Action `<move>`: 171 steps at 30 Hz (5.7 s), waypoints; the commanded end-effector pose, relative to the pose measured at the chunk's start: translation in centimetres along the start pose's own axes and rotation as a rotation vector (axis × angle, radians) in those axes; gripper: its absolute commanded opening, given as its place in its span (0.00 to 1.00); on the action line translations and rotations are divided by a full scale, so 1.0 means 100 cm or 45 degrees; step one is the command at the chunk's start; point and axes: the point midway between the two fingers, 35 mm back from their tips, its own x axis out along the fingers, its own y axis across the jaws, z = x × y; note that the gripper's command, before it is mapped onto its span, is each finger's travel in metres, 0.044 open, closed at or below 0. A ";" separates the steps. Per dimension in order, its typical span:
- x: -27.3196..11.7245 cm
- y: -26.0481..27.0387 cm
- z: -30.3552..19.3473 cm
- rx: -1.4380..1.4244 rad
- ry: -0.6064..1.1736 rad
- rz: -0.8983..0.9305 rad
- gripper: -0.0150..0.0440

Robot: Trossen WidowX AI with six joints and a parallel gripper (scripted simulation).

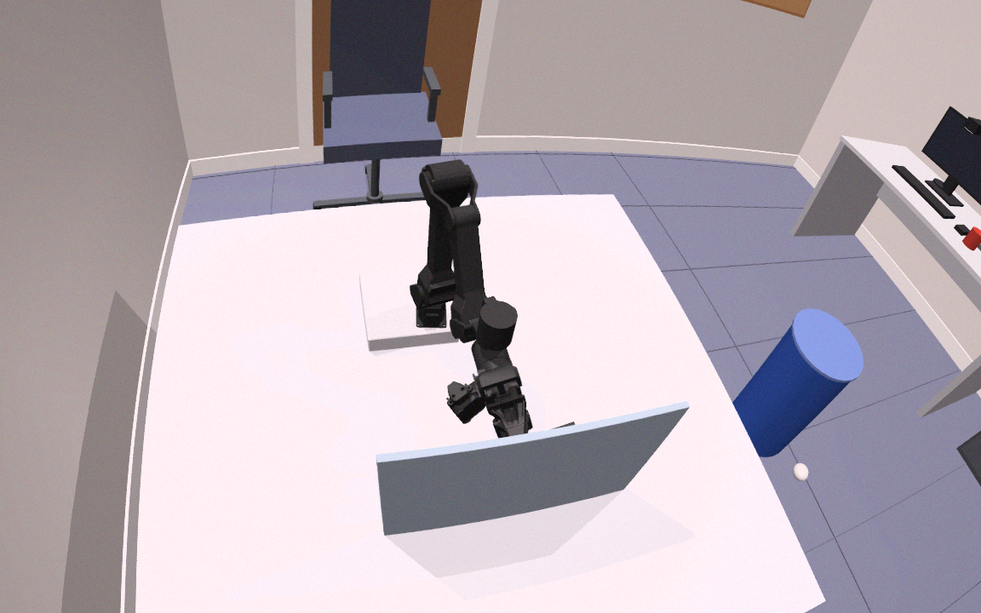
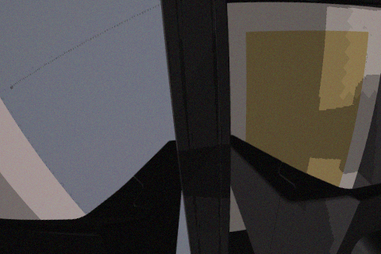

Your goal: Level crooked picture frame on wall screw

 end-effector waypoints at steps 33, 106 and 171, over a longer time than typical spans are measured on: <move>0.000 -0.004 -0.001 -0.099 0.000 0.000 0.25; -0.076 -0.003 -0.005 -0.100 -0.003 0.001 0.69; -0.197 0.026 -0.003 0.181 -0.008 -0.011 0.69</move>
